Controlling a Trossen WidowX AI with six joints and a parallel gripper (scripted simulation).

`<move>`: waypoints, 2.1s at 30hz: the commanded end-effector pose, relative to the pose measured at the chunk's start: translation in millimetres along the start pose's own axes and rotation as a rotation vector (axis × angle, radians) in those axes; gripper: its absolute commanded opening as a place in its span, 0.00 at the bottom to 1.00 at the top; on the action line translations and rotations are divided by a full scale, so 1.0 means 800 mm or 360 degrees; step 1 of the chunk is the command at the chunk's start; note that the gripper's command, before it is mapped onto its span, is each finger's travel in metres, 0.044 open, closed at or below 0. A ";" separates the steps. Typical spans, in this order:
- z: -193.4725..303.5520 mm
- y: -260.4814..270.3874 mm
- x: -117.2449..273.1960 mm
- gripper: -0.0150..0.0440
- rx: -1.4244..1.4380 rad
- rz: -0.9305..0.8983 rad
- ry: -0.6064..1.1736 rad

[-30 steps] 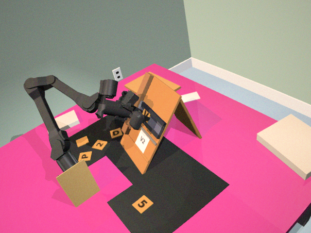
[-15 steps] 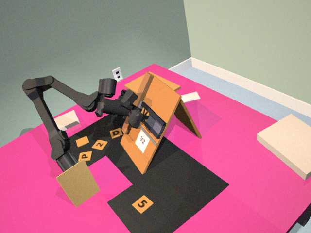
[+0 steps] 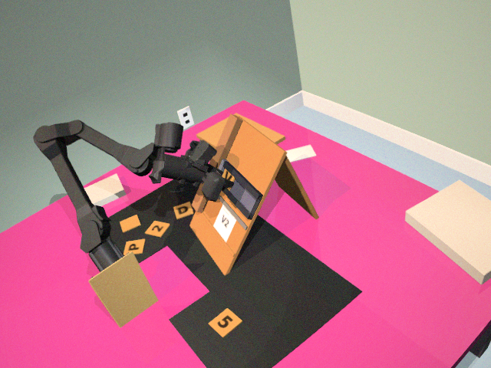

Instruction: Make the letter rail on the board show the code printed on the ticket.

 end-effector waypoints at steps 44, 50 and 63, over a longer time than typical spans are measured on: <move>0.001 -0.006 0.041 0.75 -0.0004 0.0005 -0.0008; 0.001 -0.006 0.045 0.75 -0.0004 0.0005 -0.0008; 0.000 -0.004 0.052 0.75 -0.0004 0.0006 -0.0008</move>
Point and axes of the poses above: the point midway between the two fingers, 35 mm back from their tips, its own x axis back along the fingers, its own y axis across the jaws, z = x × y, the point moved 6 cm from there along x, back along the fingers, and after that the axes turned 10 degrees about -x, right-handed, at the moved point
